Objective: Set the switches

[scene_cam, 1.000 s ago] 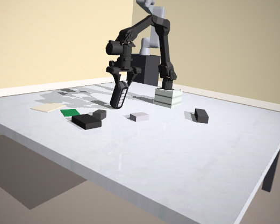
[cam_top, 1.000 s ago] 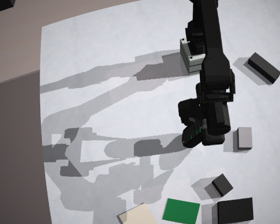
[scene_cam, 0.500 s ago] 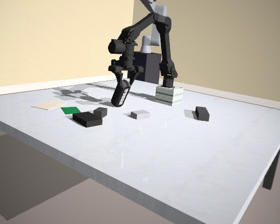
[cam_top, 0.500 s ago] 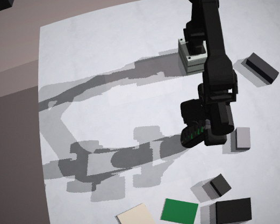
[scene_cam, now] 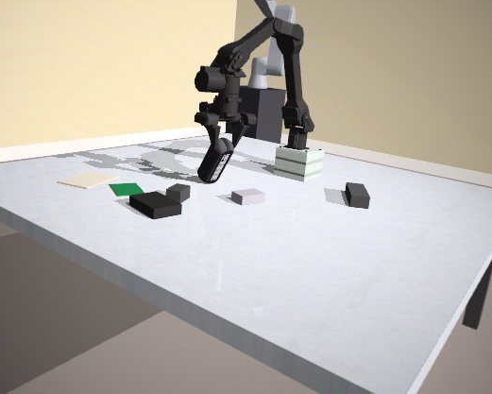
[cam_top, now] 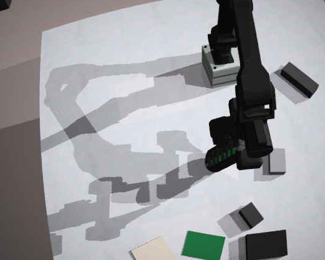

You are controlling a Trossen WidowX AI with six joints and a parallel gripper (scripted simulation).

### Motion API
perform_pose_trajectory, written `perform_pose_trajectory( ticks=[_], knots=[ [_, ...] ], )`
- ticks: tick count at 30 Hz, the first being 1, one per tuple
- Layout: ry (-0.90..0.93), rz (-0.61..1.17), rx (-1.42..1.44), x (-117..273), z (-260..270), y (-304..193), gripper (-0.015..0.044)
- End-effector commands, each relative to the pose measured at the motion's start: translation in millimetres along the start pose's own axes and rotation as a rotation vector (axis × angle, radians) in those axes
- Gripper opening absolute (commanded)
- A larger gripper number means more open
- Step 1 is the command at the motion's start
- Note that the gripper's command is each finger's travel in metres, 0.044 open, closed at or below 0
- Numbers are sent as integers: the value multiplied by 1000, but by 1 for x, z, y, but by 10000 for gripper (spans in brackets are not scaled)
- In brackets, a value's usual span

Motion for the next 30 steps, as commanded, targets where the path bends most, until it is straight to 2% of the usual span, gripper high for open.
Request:
perform_pose_trajectory(
  ticks=[1,30],
  knots=[
    [-18,-2,-6,-7,-2,-2,338],
    [-18,0,-6,-19,0,-21,338]
  ],
)
Point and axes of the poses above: the point midway between the two fingers, 35 mm back from their tips, its own x axis back along the fingers, its own z axis across the jaws, y = z × x, the point moved 1 cm from there along x, back along the fingers, and after that the axes turned 7 degrees about x, right-handed, at the moved point
